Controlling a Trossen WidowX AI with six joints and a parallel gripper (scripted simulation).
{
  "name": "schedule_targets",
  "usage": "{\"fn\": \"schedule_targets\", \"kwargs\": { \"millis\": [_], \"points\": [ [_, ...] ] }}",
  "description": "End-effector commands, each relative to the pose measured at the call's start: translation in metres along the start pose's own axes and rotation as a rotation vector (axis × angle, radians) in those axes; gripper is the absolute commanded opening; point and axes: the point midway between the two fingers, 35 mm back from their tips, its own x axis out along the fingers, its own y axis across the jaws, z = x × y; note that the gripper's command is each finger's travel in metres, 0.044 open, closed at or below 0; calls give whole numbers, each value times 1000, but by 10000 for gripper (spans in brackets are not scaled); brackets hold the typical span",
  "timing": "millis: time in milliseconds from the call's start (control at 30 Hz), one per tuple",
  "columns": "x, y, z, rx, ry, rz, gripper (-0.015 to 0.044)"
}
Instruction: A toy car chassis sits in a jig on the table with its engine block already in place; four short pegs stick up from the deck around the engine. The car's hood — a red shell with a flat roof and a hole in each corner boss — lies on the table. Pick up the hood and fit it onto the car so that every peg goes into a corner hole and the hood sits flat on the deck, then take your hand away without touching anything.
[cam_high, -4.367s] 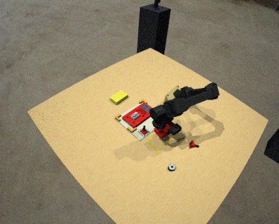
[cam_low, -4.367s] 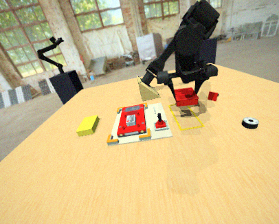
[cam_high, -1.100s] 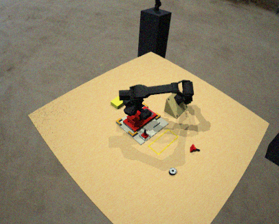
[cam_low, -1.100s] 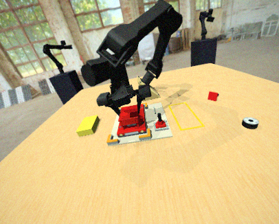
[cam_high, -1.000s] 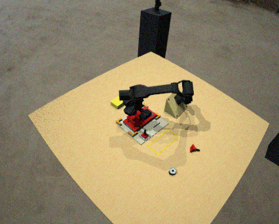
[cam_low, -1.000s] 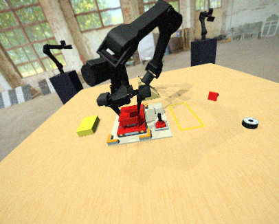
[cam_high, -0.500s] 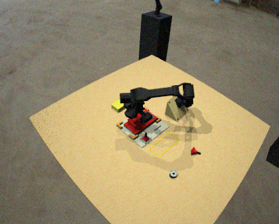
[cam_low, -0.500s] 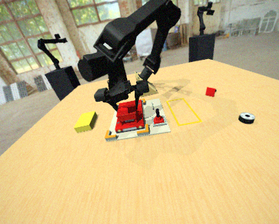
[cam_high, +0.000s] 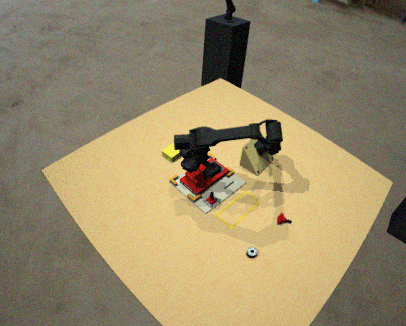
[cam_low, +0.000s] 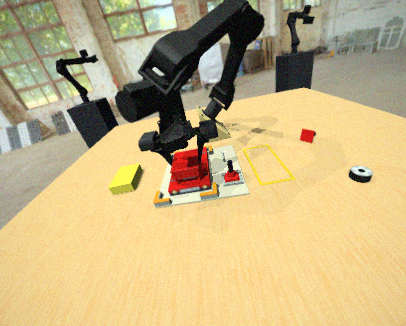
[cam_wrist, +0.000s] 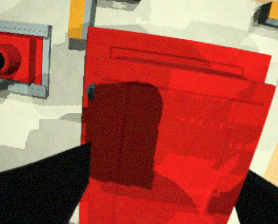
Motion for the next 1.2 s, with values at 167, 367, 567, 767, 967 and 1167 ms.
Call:
{"fn": "schedule_targets", "kwargs": {
  "millis": [167,367,567,767,967,1167],
  "points": [
    [4,0,1,4,-4,4,0],
    [6,0,1,4,-4,4,0],
    [8,1,1,4,-4,4,0],
    [6,0,1,4,-4,3,0],
    [3,0,1,4,-3,3,0],
    [1,0,0,3,-3,3,0]
  ]
}}
